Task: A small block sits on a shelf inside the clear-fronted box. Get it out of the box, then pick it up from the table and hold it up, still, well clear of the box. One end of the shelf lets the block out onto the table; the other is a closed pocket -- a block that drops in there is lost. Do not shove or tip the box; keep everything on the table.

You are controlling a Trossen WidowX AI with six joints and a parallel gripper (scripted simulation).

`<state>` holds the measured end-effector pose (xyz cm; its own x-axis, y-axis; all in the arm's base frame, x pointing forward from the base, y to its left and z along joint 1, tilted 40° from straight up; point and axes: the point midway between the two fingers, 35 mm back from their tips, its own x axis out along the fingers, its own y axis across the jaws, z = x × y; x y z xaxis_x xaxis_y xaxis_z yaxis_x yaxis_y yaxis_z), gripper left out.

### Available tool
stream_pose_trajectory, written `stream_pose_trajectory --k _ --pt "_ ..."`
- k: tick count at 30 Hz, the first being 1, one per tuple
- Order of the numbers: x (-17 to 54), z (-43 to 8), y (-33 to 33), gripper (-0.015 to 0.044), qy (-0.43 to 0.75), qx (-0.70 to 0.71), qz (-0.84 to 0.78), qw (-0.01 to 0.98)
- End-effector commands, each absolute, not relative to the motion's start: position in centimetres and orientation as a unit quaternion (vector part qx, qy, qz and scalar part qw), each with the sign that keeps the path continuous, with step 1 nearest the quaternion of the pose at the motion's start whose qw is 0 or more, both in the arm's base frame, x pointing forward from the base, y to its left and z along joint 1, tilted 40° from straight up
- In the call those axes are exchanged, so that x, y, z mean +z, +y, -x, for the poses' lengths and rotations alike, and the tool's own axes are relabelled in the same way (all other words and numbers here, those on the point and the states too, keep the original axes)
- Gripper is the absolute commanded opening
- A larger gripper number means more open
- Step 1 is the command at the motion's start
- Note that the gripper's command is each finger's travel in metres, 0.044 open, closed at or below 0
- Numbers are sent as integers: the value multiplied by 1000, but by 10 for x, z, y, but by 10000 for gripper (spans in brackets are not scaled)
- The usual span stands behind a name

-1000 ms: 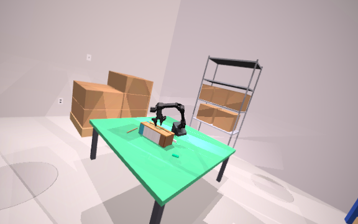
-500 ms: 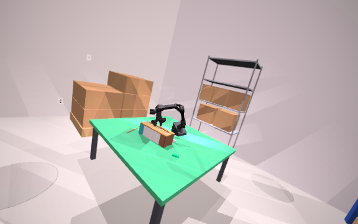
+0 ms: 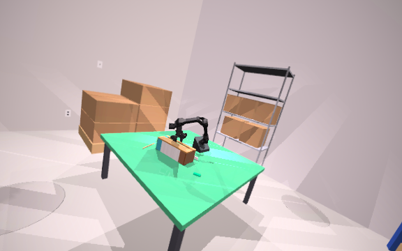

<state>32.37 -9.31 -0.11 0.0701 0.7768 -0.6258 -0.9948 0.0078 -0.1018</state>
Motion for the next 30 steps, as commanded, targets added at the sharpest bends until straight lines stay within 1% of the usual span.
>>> stream_pose_trajectory --k 1,30 --pt "5 -324 -87 400 203 649 269 682" --pt "35 -322 -50 400 202 649 268 683"
